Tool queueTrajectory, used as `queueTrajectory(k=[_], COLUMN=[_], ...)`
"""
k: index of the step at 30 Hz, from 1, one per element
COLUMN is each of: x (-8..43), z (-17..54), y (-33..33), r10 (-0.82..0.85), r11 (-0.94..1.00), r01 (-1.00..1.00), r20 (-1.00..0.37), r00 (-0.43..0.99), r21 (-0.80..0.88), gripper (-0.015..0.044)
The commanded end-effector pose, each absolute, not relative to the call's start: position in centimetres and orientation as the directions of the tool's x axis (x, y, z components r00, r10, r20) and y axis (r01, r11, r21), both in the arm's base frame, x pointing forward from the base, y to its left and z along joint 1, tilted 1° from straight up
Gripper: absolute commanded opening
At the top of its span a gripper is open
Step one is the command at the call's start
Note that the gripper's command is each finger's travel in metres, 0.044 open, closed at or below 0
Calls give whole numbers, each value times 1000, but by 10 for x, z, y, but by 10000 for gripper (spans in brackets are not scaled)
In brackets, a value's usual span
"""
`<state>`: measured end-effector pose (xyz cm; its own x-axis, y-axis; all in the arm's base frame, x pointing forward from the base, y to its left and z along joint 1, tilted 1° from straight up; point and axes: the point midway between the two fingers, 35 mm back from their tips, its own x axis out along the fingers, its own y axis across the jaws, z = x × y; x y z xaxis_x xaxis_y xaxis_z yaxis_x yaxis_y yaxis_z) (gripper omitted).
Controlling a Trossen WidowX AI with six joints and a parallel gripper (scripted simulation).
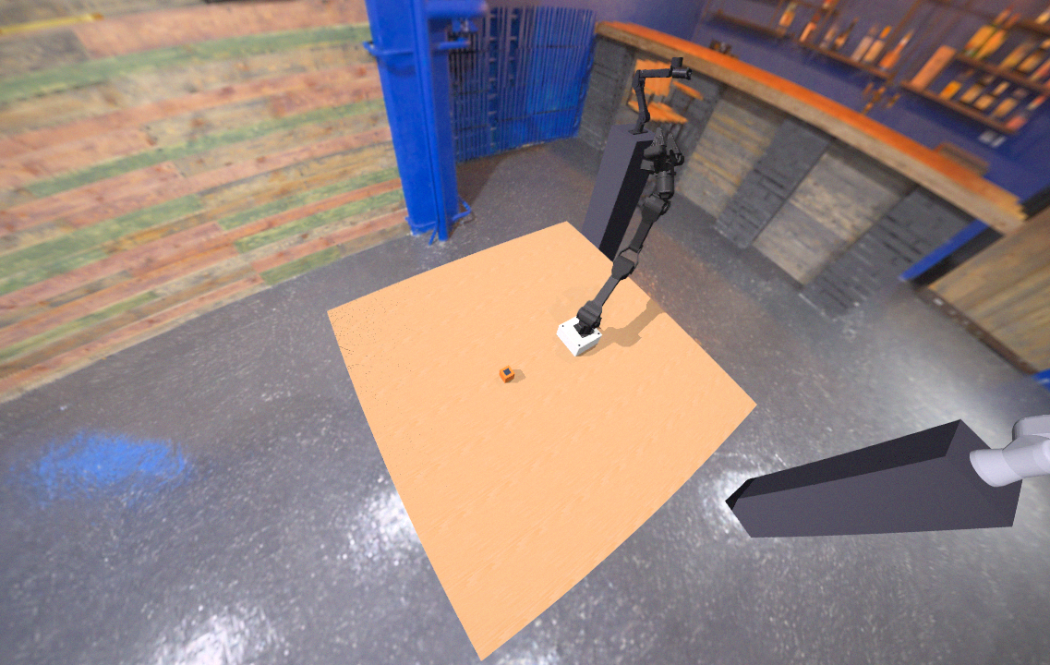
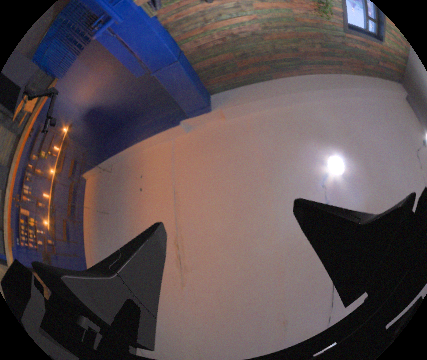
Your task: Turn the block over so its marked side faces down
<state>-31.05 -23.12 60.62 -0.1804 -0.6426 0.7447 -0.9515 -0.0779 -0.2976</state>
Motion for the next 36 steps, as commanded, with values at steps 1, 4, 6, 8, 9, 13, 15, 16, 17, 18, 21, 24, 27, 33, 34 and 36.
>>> queueTrajectory(k=[1, 4, 6, 8, 9, 13, 15, 16, 17, 18, 21, 24, 27, 33, 34, 36], x=[-309, -293, -271, -243, -229, -178, -148, -133, -118, -103, -57, -10, 37, 119, 131, 156], z=[607, 620, 636, 653, 661, 685, 695, 699, 702, 705, 711, 711, 705, 680, 675, 665], y=[-231, -222, -209, -194, -186, -155, -137, -129, -120, -112, -88, -65, -45, -15, -11, -3], r10=[-641, -618, -586, -546, -526, -451, -410, -390, -370, -350, -293, -240, -192, -132, -124, -104], r11=[-77, -69, -55, -36, -25, 36, 77, 99, 121, 143, 216, 297, 379, 540, 563, 604], r01=[-953, -968, -984, -995, -999, -994, -979, -969, -957, -943, -889, -818, -735, -546, -515, -458], r20=[746, 772, 803, 836, 850, 889, 901, 905, 906, 906, 895, 868, 824, 705, 682, 634], r00=[-178, -149, -107, -54, -27, 78, 140, 172, 204, 236, 335, 435, 533, 697, 721, 766], r21=[-294, -242, -171, -88, -47, 105, 187, 226, 264, 301, 404, 492, 563, 641, 646, 652], gripper=[426, 440, 440, 440, 440, 440, 440, 440, 440, 440, 440, 440, 440, 440, 440, 440])
